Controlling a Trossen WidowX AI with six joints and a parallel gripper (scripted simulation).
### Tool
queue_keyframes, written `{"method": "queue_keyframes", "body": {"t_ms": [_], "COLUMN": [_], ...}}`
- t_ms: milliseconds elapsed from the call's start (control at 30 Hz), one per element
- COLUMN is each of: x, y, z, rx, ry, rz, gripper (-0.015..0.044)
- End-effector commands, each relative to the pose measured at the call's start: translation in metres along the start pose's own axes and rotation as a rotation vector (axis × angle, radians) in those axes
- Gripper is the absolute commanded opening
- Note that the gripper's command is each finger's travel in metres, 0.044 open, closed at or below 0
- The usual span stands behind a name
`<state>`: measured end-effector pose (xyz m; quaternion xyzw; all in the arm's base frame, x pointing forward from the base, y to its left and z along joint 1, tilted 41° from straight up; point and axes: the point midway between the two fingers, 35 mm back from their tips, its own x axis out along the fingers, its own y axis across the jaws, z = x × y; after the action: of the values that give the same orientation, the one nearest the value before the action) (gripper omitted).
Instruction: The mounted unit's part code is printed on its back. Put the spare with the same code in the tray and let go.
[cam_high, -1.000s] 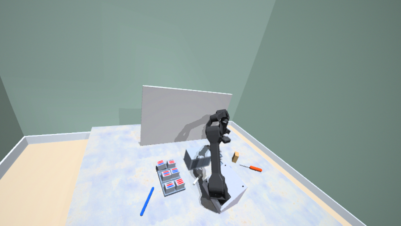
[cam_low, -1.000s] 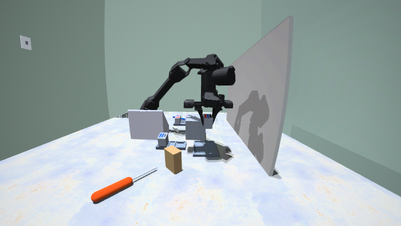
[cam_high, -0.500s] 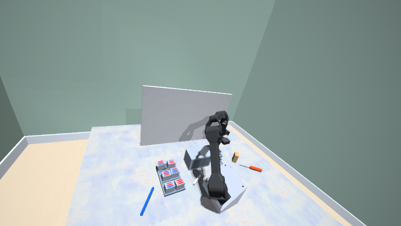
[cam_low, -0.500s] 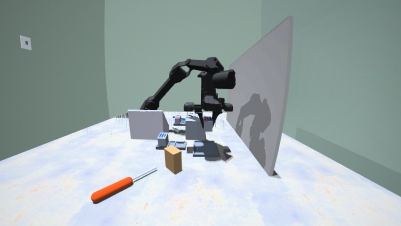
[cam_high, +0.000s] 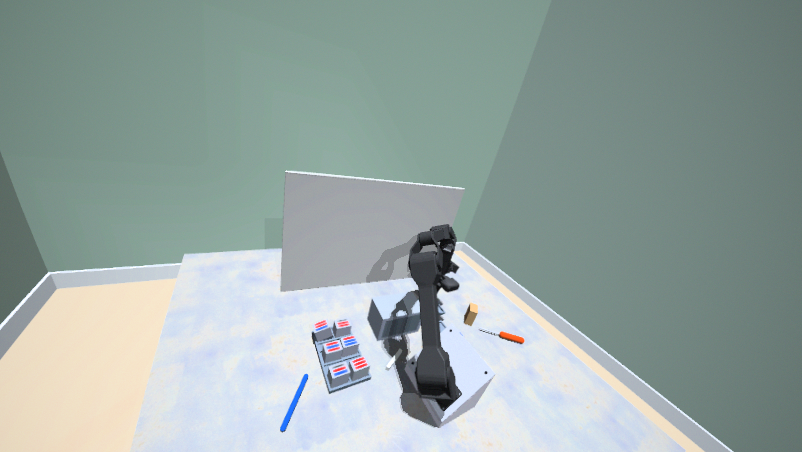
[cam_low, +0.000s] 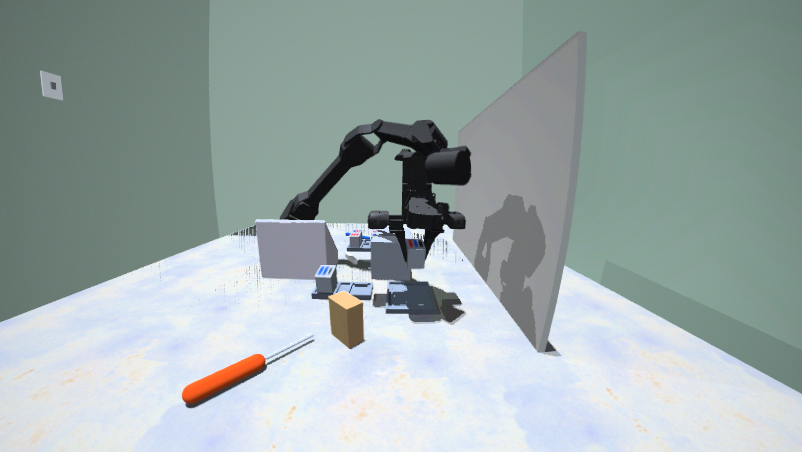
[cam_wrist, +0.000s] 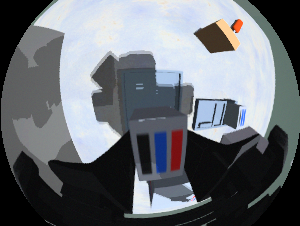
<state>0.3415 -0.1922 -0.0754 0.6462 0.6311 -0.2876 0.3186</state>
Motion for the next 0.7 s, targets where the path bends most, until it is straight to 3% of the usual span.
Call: {"method": "queue_keyframes", "body": {"t_ms": [0,667], "x": [0.003,0.018], "y": [0.001,0.000], "z": [0.000,-0.001], "rx": [0.005,0.004], "ry": [0.001,0.004], "rz": [0.004,0.001], "gripper": [0.0000,0.0000]}}
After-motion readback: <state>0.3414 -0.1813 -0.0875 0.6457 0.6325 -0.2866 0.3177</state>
